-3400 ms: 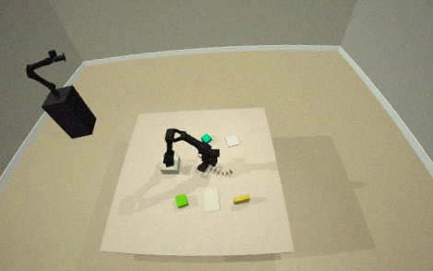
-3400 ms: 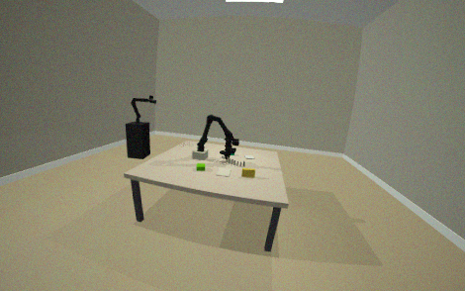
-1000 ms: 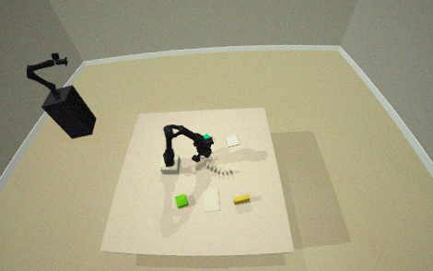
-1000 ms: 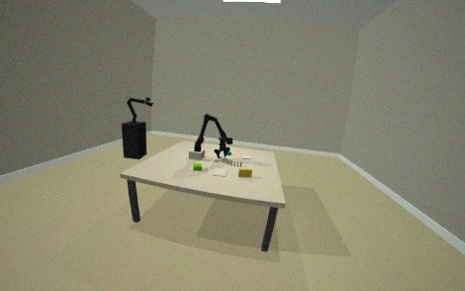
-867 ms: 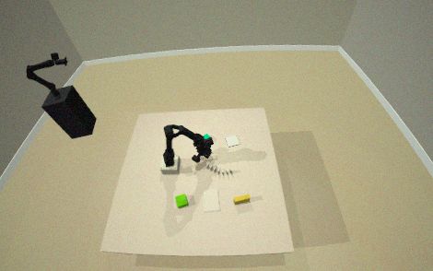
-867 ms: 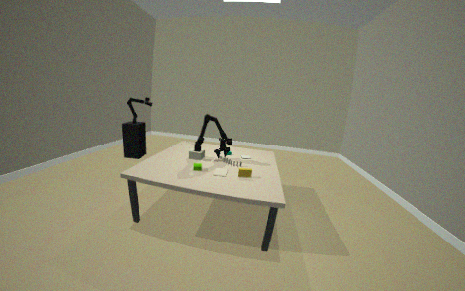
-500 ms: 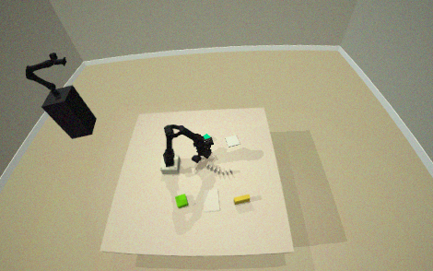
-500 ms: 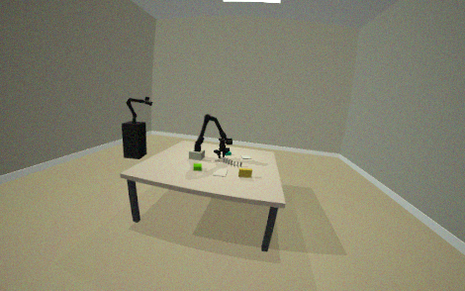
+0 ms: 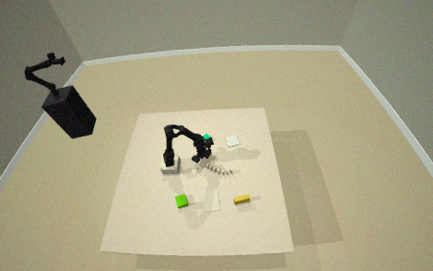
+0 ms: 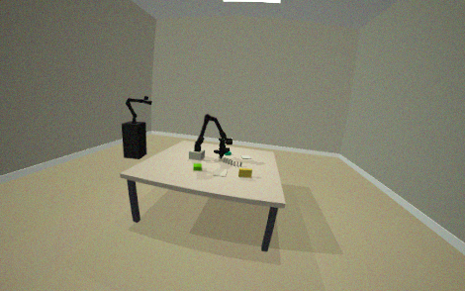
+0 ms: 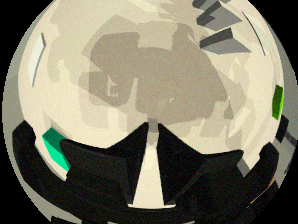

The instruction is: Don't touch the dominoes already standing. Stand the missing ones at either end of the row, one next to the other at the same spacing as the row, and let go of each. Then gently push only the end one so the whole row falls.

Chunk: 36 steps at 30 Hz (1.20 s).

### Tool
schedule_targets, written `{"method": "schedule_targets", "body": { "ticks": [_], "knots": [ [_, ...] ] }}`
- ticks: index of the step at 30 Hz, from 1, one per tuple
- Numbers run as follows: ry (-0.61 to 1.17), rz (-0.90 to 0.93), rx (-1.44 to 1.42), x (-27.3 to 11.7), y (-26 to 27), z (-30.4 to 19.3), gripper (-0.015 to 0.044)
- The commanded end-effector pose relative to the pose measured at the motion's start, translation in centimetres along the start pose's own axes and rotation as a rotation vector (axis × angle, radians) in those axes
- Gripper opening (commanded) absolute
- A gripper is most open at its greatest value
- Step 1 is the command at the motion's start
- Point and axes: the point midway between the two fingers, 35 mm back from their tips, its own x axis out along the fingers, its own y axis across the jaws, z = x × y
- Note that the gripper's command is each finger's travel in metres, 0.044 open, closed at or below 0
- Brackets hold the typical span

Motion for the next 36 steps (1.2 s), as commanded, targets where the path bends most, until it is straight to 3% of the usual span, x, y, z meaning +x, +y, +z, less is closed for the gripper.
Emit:
{"method": "schedule_targets", "body": {
  "ticks": [1,14,22,36],
  "knots": [
    [-0.002,-0.002,-0.001,-0.7,0.0,0.0,0.0024],
    [-0.002,-0.001,-0.001,-15.3,0.6,0.0,0.0024],
    [-0.003,-0.001,-0.006,-15.7,1.1,0.5,0.0024],
    [-0.012,0.006,-0.106,-15.9,9.6,11.0,0.0024]
  ]
}}
